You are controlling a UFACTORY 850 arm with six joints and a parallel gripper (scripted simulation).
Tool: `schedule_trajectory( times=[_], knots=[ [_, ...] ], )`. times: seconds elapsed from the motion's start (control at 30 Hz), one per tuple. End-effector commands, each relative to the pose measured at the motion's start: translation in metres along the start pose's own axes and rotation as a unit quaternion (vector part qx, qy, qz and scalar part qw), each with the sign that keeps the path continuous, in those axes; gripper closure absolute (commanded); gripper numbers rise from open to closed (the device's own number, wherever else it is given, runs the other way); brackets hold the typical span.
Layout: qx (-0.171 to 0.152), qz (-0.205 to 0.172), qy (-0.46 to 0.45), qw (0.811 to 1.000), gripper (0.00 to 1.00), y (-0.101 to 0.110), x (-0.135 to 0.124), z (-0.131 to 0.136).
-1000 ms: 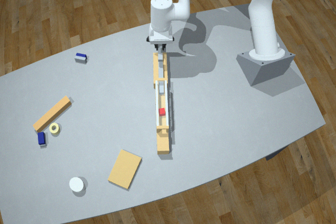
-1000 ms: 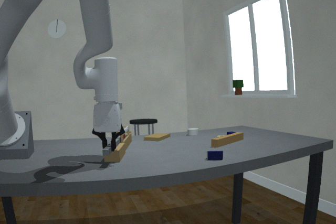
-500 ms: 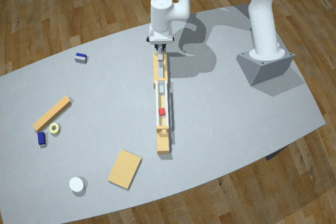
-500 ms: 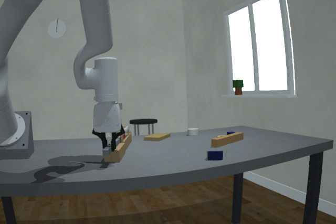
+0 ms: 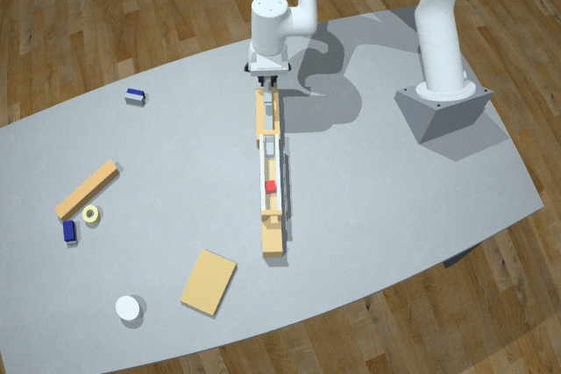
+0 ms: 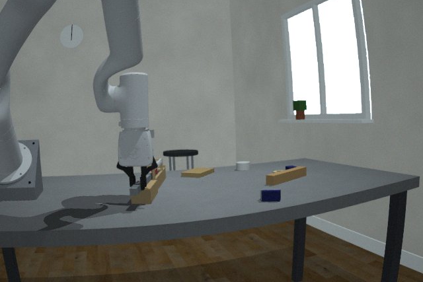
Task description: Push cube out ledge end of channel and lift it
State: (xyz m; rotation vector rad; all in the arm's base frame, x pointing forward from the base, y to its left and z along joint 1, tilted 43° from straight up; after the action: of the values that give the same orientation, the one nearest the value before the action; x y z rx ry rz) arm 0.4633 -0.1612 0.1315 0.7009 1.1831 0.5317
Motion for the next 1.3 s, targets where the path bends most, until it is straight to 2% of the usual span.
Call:
schedule_trajectory(
  times=[0.0, 0.27, 0.83, 1.27],
  knots=[
    [-0.001, 0.0, 0.0, 1.0, 1.0, 0.001, 0.006, 0.001],
    [-0.001, 0.0, 0.0, 1.0, 1.0, 0.001, 0.017, 0.001],
    [-0.001, 0.0, 0.0, 1.0, 1.0, 0.001, 0.057, 0.001],
    [-0.001, 0.0, 0.0, 1.0, 1.0, 0.001, 0.097, 0.001]
  ],
)
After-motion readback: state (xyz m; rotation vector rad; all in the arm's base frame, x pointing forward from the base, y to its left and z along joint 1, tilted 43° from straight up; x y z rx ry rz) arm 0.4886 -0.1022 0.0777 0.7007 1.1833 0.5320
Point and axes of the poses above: the point where the finger pads meet when closed, its own y axis back along the fingers, its own z axis across the jaws, x = y × z, the point moved 3 cm from there along y, back along the fingers
